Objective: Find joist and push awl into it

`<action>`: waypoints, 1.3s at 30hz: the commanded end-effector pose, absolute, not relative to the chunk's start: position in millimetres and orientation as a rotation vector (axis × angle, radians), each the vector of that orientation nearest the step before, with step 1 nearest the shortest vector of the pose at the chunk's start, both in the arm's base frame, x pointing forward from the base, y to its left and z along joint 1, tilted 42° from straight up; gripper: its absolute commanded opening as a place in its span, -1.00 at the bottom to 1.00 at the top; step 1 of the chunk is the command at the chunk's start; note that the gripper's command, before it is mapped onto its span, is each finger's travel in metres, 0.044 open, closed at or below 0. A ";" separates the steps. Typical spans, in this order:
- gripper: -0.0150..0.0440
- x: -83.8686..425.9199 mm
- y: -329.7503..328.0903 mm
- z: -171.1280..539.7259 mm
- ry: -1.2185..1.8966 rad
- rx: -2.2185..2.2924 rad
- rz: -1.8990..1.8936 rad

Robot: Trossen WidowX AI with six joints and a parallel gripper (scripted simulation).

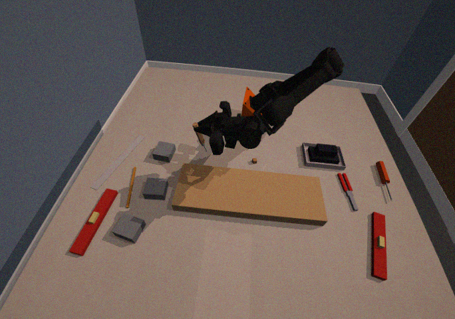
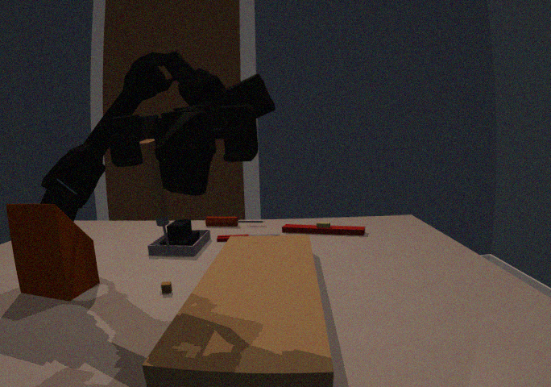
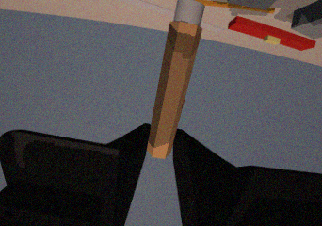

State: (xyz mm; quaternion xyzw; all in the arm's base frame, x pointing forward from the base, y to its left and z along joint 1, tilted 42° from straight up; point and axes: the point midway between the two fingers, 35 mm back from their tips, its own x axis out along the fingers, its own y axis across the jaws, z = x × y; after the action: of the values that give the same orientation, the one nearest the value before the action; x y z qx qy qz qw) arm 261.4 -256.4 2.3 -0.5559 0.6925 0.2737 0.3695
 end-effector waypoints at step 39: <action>-0.49 358.1 -98.0 114.2 1.921 -1.644 0.484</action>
State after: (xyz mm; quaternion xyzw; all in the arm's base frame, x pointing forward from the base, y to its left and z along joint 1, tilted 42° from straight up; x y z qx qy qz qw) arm 357.9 -95.2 111.7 -0.6146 0.7120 0.1891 0.2819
